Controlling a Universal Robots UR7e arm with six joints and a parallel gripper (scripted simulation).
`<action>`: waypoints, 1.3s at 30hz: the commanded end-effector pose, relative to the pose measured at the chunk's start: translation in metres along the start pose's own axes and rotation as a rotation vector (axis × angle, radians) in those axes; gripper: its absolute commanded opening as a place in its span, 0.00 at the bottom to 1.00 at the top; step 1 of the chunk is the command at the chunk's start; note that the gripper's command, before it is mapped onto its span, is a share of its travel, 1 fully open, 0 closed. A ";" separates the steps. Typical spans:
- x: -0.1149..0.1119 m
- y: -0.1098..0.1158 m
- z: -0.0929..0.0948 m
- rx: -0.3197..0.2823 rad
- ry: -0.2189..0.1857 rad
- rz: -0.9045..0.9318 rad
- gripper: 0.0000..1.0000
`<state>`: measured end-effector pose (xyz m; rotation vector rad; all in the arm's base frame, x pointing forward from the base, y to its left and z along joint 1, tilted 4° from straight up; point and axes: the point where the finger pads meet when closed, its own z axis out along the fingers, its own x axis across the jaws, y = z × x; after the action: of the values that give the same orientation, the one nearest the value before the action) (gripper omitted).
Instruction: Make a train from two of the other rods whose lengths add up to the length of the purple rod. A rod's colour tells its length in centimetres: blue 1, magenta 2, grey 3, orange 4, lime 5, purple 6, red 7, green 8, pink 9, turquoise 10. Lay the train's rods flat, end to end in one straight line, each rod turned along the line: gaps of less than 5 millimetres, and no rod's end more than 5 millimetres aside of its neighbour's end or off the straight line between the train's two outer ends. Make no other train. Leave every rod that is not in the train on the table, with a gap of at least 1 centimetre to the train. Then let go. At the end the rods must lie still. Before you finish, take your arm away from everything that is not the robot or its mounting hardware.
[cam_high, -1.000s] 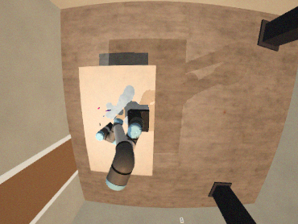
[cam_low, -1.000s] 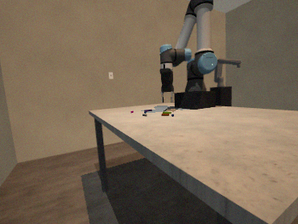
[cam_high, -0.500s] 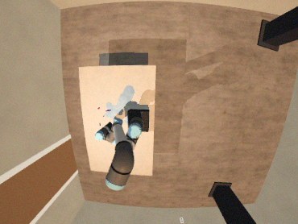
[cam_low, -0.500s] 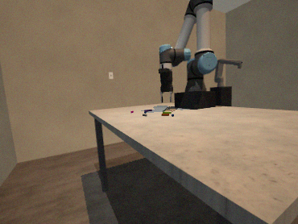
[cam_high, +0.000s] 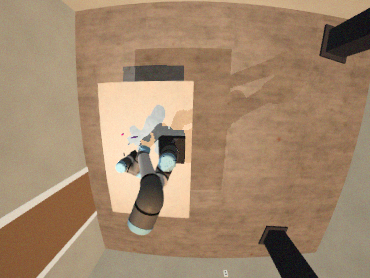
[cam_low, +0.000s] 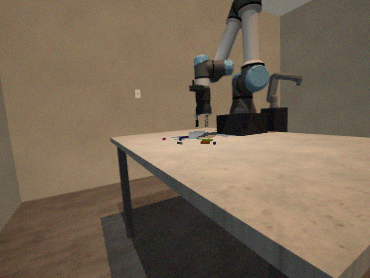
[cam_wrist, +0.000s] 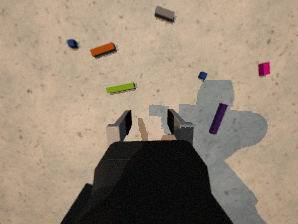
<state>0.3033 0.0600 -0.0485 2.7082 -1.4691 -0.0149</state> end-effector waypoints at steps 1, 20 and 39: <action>0.013 -0.007 -0.001 -0.004 0.004 0.159 1.00; 0.056 -0.023 -0.002 -0.003 0.004 0.715 1.00; 0.095 -0.032 -0.002 -0.001 0.005 1.285 1.00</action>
<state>0.3773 0.0023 -0.0466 1.4274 -2.7393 0.0393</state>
